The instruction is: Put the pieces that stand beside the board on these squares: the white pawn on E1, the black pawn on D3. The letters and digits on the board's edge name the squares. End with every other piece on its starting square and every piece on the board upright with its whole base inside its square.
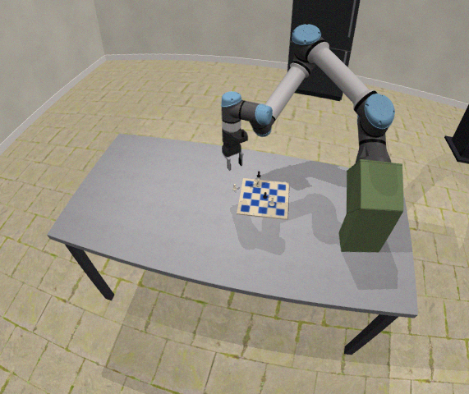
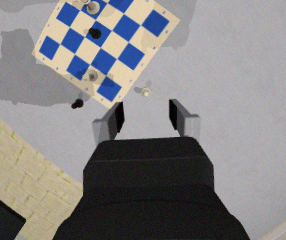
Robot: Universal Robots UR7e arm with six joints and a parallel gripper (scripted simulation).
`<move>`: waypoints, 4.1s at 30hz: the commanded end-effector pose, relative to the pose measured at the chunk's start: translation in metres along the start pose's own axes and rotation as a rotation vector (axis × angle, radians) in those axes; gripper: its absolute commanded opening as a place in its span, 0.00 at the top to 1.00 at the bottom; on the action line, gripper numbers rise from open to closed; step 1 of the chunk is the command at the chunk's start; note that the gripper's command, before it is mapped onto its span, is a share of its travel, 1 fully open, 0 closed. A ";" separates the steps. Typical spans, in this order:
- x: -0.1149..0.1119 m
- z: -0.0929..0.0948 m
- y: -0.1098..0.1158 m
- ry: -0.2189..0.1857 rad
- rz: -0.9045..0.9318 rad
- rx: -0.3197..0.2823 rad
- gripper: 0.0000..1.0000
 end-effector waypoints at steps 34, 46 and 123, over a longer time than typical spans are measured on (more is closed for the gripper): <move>0.006 0.033 -0.002 0.002 1.070 0.000 0.00; 0.002 0.043 0.000 0.002 1.432 0.000 0.00; 0.000 0.064 0.000 0.002 1.568 0.000 0.32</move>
Point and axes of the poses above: the point where the finger pads meet when closed, its own z axis out along the fingers, its own x axis across the jaws, y = z × x, the point moved 7 cm from there along -z, back along the fingers, and after that the axes turned 14 degrees about -z, right-handed, at the moved point
